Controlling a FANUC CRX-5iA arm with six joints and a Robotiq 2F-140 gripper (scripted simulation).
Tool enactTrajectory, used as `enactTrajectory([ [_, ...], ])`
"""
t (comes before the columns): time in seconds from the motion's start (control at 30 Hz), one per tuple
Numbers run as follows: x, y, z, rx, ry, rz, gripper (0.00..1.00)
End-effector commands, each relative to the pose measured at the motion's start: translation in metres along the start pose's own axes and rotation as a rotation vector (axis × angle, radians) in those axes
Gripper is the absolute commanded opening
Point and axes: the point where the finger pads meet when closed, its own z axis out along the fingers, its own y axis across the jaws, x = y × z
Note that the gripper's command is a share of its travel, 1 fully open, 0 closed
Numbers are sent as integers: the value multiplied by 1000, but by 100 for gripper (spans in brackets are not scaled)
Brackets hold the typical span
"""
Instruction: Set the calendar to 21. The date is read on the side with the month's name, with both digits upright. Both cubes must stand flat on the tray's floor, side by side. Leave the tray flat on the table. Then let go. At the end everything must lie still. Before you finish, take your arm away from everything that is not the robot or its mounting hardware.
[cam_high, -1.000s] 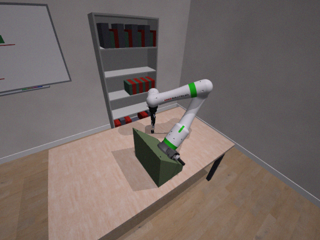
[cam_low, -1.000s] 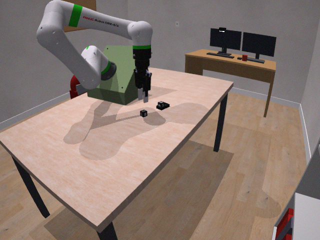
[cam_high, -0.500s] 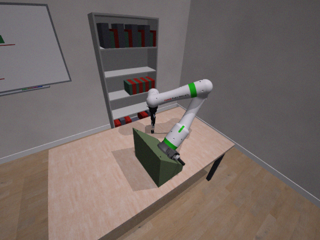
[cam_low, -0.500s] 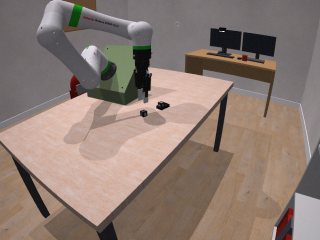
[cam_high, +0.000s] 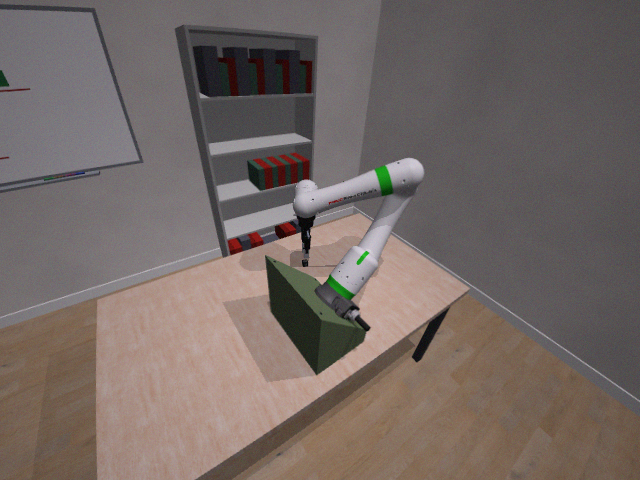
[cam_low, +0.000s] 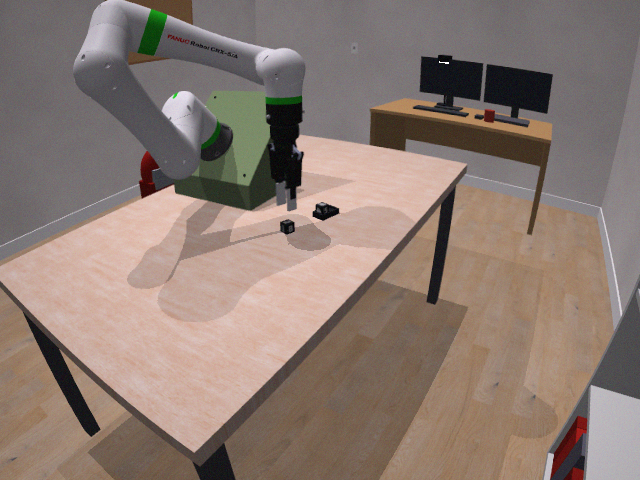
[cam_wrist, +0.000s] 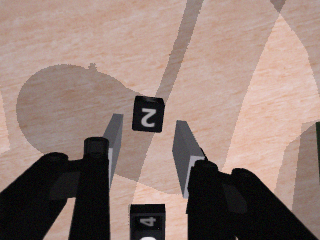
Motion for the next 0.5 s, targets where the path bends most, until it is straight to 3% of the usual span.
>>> enactTrajectory([
  [0.0,0,0,5,0,0,0,28],
  [0.47,0,0,23,0,0,0,28],
])
